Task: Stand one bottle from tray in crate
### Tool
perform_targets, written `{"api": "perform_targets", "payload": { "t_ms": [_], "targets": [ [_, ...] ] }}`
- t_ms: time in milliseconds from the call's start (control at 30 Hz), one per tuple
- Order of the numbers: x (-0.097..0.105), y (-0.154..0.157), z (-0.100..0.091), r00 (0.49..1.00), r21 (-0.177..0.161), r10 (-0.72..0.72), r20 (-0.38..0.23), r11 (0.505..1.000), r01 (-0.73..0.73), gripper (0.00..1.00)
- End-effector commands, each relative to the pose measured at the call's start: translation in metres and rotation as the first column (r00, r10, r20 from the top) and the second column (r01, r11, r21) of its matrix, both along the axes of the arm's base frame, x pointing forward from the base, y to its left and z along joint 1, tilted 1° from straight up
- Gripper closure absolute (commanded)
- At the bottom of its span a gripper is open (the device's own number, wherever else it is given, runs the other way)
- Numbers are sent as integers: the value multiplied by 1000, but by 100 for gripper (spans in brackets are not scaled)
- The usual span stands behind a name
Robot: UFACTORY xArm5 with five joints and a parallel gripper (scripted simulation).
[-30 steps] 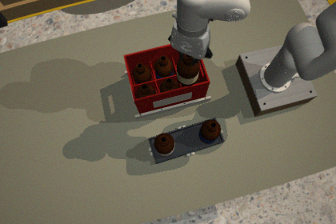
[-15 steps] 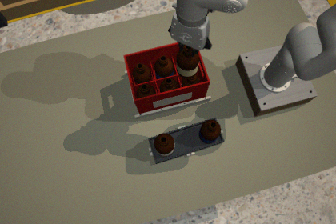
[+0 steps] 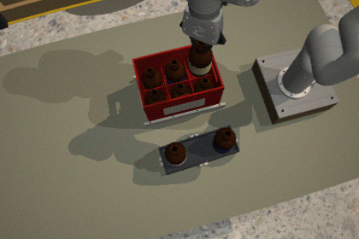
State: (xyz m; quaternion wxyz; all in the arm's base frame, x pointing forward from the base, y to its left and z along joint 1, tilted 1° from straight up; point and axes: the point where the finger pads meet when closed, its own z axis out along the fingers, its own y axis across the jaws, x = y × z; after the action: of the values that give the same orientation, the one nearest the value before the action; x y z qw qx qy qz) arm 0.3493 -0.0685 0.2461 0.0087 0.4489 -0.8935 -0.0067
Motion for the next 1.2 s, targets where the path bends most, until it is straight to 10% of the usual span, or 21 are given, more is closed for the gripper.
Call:
{"api": "perform_targets", "payload": {
  "t_ms": [0,1167],
  "targets": [
    [0,-7,1,1000,0,0,4,1000,0,100],
    [-6,-41,2,1000,1,0,5,1000,0,100]
  ]
}}
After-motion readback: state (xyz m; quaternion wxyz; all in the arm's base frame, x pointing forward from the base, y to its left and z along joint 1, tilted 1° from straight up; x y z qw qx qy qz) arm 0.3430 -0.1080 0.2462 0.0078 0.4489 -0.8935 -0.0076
